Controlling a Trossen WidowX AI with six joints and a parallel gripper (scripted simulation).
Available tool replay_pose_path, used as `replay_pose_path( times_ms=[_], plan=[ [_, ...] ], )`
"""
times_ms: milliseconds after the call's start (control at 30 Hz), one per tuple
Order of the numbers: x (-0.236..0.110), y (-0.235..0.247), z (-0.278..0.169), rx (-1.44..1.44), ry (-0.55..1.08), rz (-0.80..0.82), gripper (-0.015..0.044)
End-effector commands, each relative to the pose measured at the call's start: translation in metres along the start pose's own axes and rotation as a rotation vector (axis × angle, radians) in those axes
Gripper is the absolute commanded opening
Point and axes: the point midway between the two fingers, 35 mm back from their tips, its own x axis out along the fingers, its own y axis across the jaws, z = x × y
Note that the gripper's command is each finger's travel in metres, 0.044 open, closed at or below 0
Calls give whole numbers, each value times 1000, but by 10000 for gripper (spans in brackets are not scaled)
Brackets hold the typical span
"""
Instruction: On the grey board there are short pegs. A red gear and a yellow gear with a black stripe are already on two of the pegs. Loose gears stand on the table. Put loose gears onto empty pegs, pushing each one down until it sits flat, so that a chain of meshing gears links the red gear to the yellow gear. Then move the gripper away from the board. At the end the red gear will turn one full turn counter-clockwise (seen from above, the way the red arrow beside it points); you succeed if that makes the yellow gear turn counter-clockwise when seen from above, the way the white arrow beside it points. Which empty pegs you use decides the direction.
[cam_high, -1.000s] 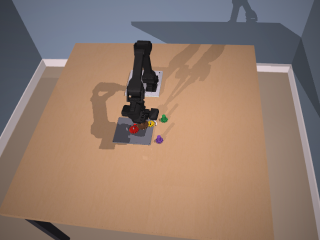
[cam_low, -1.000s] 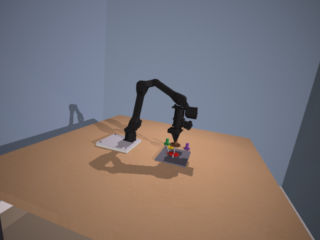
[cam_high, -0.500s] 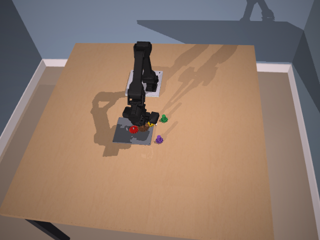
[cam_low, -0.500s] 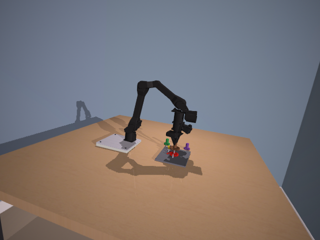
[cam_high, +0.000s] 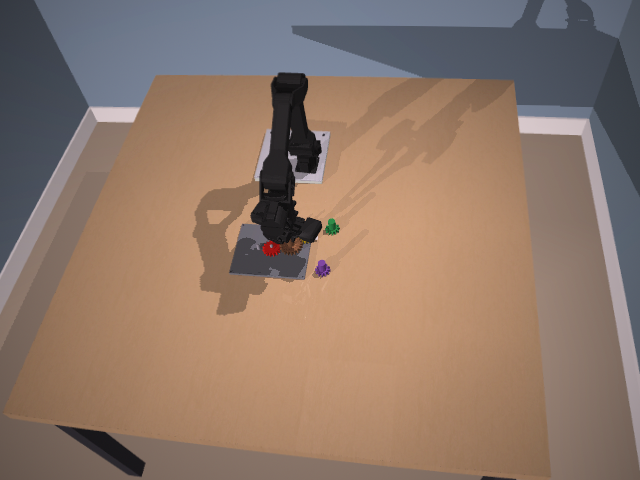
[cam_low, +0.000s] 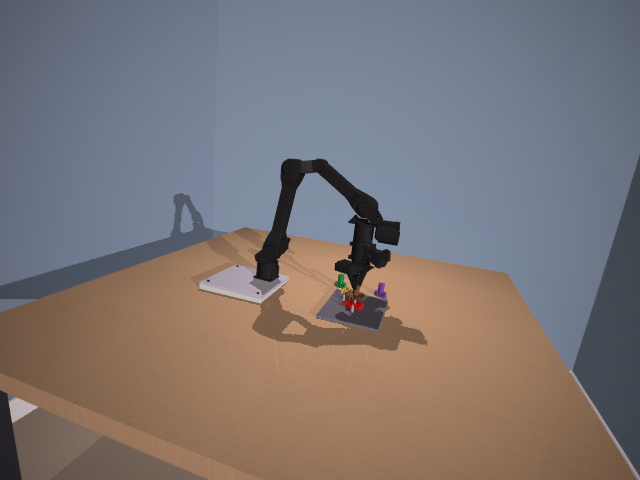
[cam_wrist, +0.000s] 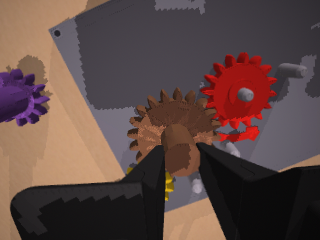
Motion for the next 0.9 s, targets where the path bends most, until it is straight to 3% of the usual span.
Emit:
replay_pose_path(
  times_ms=[0,633,800,867],
  plan=[
    [1,1,0,-35,-1,1,0],
    [6,0,0,-280,-1,1,0],
    [4,0,0,-229,-1,1,131],
    [3,0,0,-188,-1,1,140]
  ],
)
